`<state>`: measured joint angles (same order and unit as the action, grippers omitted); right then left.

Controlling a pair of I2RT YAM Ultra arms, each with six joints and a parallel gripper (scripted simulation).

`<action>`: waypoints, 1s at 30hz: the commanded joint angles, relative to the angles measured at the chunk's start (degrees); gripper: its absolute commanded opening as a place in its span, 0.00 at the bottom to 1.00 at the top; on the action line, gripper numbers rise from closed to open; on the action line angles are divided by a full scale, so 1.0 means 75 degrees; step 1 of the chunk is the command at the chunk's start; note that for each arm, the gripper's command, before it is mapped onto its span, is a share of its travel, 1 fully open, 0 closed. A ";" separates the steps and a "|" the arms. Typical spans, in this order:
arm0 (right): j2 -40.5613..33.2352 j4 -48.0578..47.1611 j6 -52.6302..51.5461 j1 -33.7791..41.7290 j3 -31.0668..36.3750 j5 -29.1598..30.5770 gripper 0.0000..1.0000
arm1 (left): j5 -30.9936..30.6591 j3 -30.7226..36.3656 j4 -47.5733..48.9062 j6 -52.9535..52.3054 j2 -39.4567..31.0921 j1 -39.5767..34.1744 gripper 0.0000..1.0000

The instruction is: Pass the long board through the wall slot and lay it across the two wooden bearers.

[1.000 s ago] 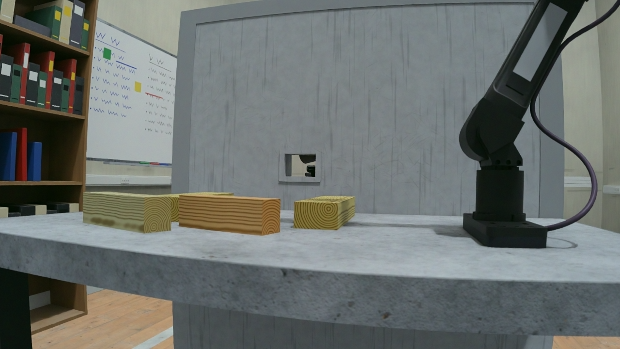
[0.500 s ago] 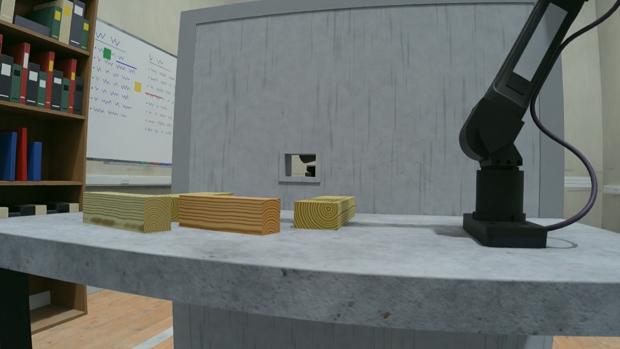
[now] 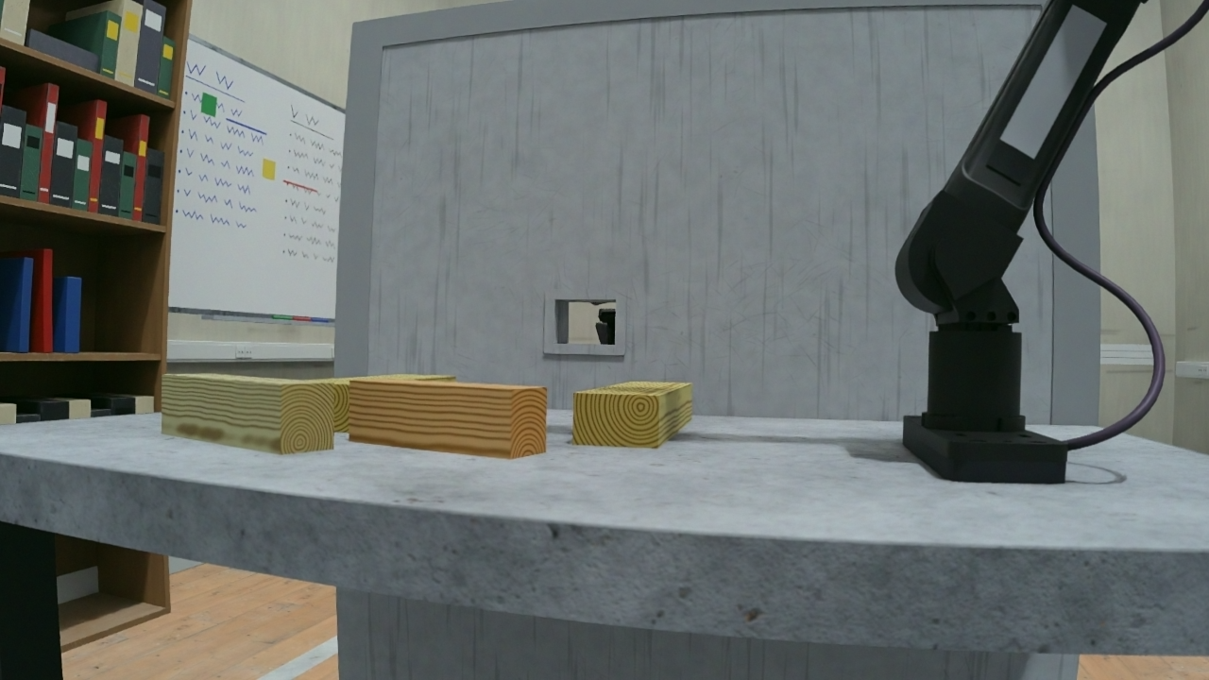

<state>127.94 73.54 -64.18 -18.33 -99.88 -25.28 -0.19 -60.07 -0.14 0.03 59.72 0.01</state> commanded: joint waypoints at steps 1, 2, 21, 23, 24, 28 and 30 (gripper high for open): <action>-0.0373 0.0655 0.0057 0.0096 -0.0433 -0.0477 0.00 | 0.0032 -0.0055 -0.0035 -0.0070 -0.0232 -0.0064 1.00; -0.0383 0.0710 0.0059 0.0121 -0.0471 -0.0493 0.00 | 0.0032 -0.0055 -0.0035 -0.0070 -0.0232 -0.0064 1.00; -0.0552 0.1525 0.0060 0.0025 -0.1111 -0.0663 0.00 | 0.0032 -0.0055 -0.0035 -0.0070 -0.0232 -0.0064 1.00; -0.0537 0.1405 0.0070 0.0049 -0.1091 -0.0647 0.00 | 0.0032 -0.0055 -0.0035 -0.0070 -0.0232 -0.0064 1.00; -0.0537 0.1405 0.0070 0.0049 -0.1091 -0.0647 0.00 | 0.0032 -0.0055 -0.0035 -0.0070 -0.0232 -0.0064 1.00; -0.0754 0.1381 -0.0253 0.0286 -0.0555 -0.0710 0.00 | 0.0032 -0.0055 -0.0035 -0.0070 -0.0232 -0.0064 1.00; -0.1023 0.0949 -0.0454 0.0415 -0.0220 -0.0766 0.00 | 0.0032 -0.0055 -0.0035 -0.0070 -0.0232 -0.0064 1.00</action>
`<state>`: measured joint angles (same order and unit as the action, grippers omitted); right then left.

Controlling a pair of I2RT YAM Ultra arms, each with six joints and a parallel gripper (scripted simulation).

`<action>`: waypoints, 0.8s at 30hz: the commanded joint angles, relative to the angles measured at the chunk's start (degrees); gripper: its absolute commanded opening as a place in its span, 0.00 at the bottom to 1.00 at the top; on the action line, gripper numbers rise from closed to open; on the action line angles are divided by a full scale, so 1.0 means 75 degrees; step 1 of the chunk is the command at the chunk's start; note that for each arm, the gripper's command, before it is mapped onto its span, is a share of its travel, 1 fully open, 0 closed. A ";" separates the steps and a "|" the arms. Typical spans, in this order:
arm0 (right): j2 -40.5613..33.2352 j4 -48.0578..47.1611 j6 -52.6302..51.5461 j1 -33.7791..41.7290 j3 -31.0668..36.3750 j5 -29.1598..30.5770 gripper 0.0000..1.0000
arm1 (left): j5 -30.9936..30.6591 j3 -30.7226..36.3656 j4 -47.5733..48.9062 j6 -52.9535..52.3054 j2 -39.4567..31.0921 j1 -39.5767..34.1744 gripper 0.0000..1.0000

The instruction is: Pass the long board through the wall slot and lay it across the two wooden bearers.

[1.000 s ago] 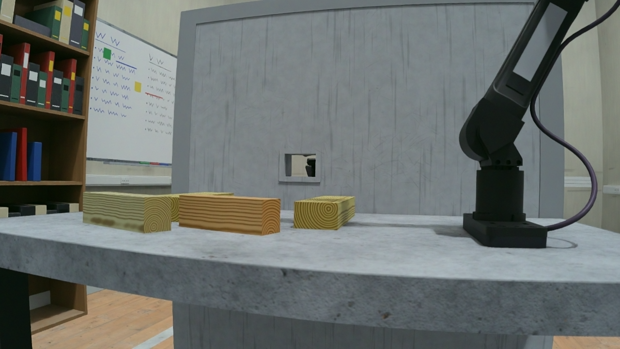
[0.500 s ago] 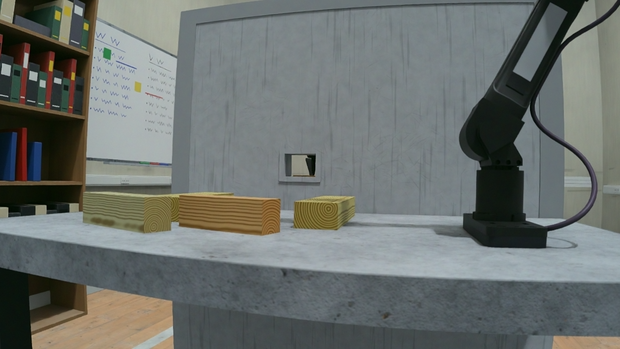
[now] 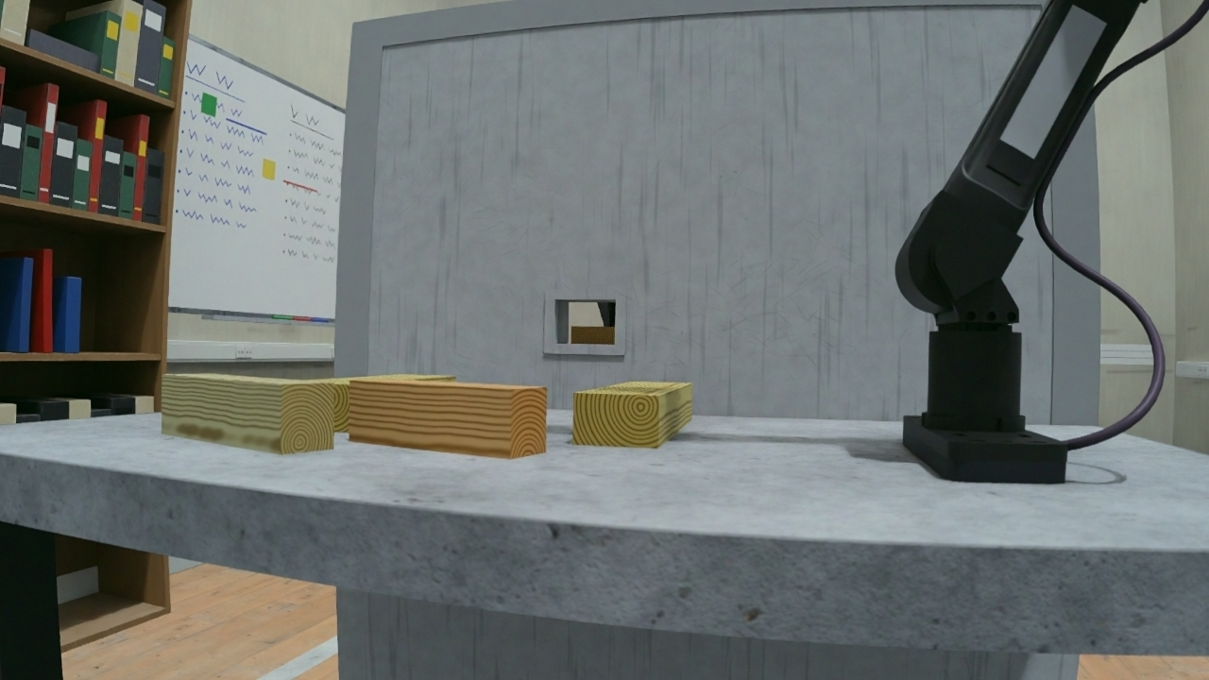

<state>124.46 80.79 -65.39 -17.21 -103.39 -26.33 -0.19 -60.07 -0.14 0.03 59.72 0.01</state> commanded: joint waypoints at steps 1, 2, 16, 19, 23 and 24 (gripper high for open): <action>-0.0712 -0.0096 -0.0417 0.0347 0.0442 -0.0652 0.00 | 0.0032 -0.0055 -0.0035 -0.0070 -0.0232 -0.0064 1.00; -0.0895 -0.0231 -0.0565 0.0443 0.0665 -0.0701 0.00 | 0.0032 -0.0055 -0.0035 -0.0070 -0.0232 -0.0064 1.00; -0.2086 -0.0770 -0.1137 0.0931 0.1755 -0.0679 0.00 | 0.0032 -0.0055 -0.0035 -0.0070 -0.0232 -0.0064 1.00; -0.2092 -0.0688 -0.1143 0.0957 0.1714 -0.0678 0.00 | 0.0032 -0.0055 -0.0035 -0.0070 -0.0232 -0.0064 1.00; -0.2120 -0.0691 -0.1148 0.0880 0.1711 -0.0675 0.00 | 0.0032 -0.0055 -0.0035 -0.0070 -0.0232 -0.0064 1.00; -0.2121 -0.0691 -0.1148 0.0880 0.1711 -0.0675 0.00 | 0.0032 -0.0055 -0.0035 -0.0070 -0.0232 -0.0064 1.00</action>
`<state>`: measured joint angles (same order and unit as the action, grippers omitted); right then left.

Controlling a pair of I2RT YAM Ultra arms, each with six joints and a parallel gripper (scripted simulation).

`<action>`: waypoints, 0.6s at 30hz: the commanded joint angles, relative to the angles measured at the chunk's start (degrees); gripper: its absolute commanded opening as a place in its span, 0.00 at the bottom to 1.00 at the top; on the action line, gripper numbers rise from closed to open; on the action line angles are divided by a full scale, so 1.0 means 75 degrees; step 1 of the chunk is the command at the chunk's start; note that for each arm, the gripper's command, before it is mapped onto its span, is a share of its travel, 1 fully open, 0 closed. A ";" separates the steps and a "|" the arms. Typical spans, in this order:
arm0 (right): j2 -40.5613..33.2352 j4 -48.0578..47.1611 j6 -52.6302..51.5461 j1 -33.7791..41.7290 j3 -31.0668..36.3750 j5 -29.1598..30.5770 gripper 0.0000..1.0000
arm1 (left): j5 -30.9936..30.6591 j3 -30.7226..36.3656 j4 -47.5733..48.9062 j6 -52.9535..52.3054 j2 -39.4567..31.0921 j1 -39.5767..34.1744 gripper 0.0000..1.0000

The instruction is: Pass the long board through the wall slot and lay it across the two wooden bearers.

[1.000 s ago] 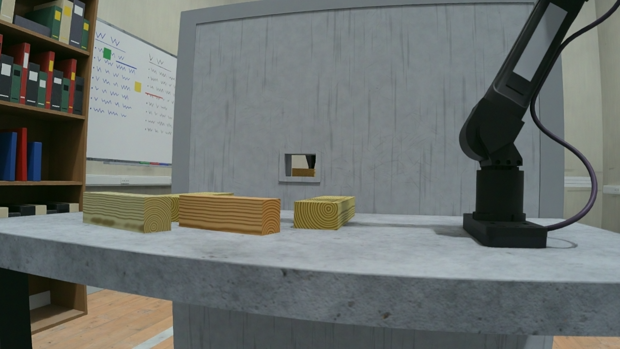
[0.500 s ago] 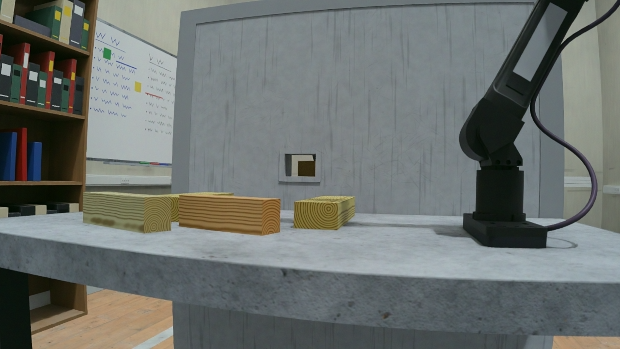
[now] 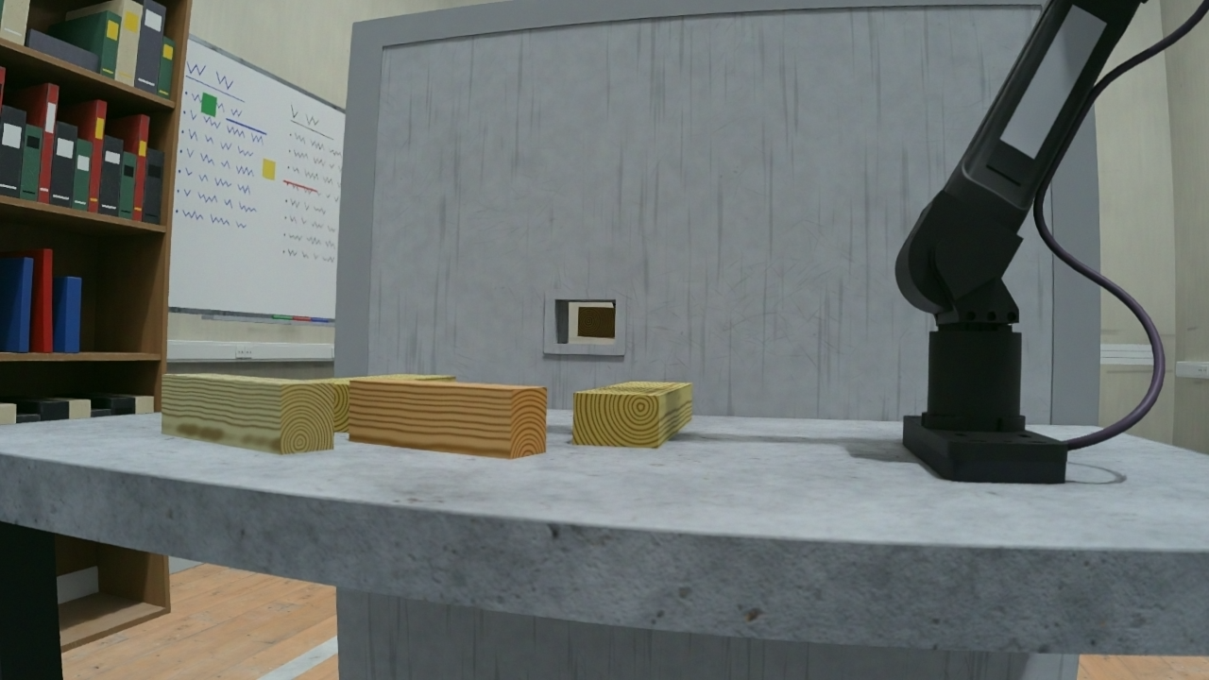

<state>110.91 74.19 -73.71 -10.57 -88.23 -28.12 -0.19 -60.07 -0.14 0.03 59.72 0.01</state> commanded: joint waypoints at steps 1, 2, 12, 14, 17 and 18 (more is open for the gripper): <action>-0.0300 0.0225 0.0065 -0.0140 -0.0245 -0.0401 0.00 | 0.0032 -0.0055 -0.0035 -0.0070 -0.0232 -0.0064 1.00; -0.0305 0.0206 0.0004 -0.0140 -0.0251 -0.0418 0.00 | 0.0032 -0.0055 -0.0035 -0.0070 -0.0232 -0.0064 1.00; -0.0290 0.0223 -0.0013 -0.0048 0.0088 -0.0397 0.00 | 0.0032 -0.0055 -0.0035 -0.0070 -0.0232 -0.0064 1.00; -0.0300 0.0234 0.0081 -0.0060 -0.0142 -0.0398 0.00 | 0.0032 -0.0055 -0.0035 -0.0070 -0.0232 -0.0064 1.00; -0.0299 0.0222 0.0072 -0.0123 -0.0220 -0.0394 0.00 | 0.0032 -0.0055 -0.0035 -0.0070 -0.0232 -0.0064 1.00; -0.0297 0.0223 0.0083 -0.0149 -0.0223 -0.0393 0.00 | 0.0032 -0.0055 -0.0035 -0.0070 -0.0232 -0.0064 1.00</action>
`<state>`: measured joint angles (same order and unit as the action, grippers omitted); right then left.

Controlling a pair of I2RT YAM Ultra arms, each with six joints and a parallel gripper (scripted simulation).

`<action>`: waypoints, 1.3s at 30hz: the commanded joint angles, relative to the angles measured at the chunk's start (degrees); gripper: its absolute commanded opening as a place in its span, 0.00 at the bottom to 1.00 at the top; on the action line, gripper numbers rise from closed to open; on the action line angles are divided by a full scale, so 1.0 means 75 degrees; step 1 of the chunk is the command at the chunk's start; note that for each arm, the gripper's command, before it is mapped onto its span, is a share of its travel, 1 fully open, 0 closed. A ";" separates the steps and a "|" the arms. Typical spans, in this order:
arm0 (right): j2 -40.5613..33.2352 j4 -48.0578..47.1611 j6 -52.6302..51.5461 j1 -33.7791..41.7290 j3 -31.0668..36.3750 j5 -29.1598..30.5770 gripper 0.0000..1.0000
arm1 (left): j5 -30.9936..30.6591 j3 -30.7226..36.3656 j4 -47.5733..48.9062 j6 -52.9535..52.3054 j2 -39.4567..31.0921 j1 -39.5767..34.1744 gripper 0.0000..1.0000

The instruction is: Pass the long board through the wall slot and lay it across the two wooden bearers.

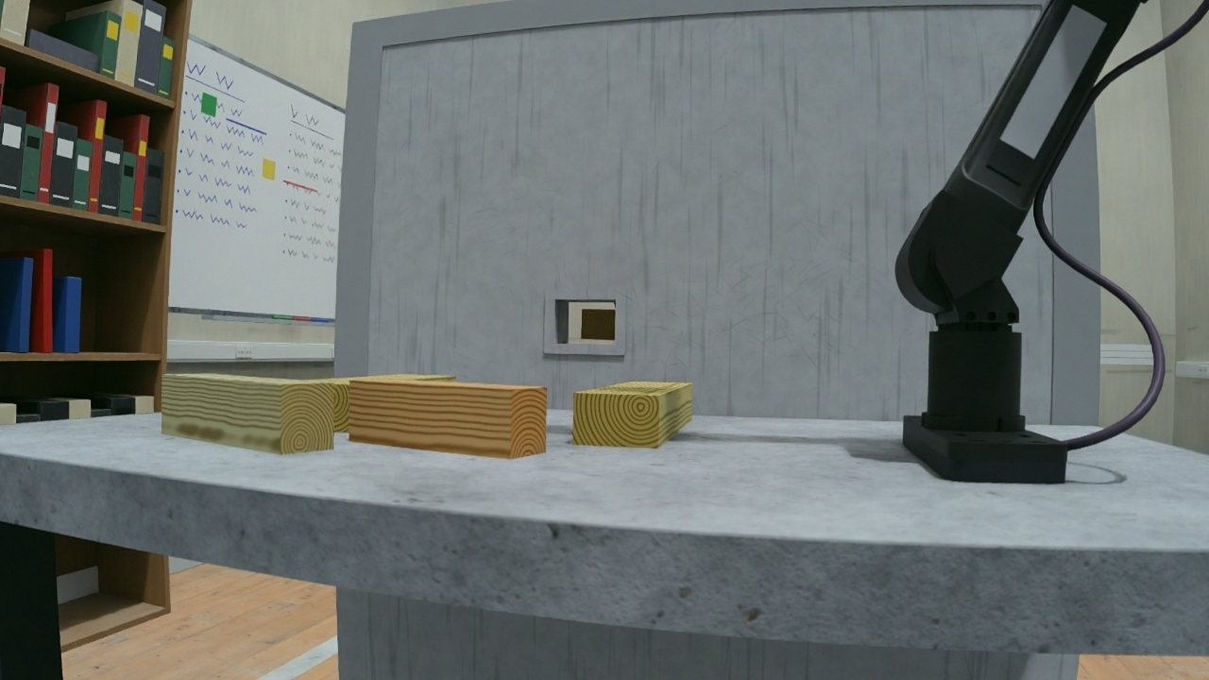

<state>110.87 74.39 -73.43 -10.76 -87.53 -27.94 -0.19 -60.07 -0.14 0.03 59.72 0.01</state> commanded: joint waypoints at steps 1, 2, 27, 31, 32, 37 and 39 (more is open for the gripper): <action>-0.0288 0.0199 0.0012 -0.0060 -0.0319 -0.0419 0.00 | 0.0032 -0.0055 -0.0035 -0.0070 -0.0232 -0.0064 1.00; -0.0288 0.0199 0.0012 -0.0060 -0.0319 -0.0419 0.00 | 0.0032 -0.0055 -0.0035 -0.0070 -0.0232 -0.0064 1.00; -0.0400 -0.0095 -0.0409 0.0322 0.0131 -0.0492 0.00 | 0.0032 -0.0055 -0.0035 -0.0070 -0.0232 -0.0064 1.00; -0.0442 -0.0157 -0.0460 0.0380 0.0125 -0.0519 0.00 | 0.0032 -0.0055 -0.0035 -0.0070 -0.0232 -0.0064 1.00; -0.0475 -0.0312 -0.0478 0.0401 0.0271 -0.0512 0.00 | 0.0032 -0.0055 -0.0035 -0.0070 -0.0232 -0.0064 1.00; -0.0520 -0.0064 -0.0482 0.0434 0.0035 -0.0518 0.00 | 0.0032 -0.0055 -0.0035 -0.0070 -0.0232 -0.0064 1.00; -0.0463 -0.0347 -0.0564 0.0481 0.0371 -0.0541 0.00 | 0.0032 -0.0055 -0.0035 -0.0070 -0.0232 -0.0064 1.00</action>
<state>109.36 72.34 -76.77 -7.88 -85.82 -28.08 -0.19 -60.07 -0.14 0.03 59.72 0.01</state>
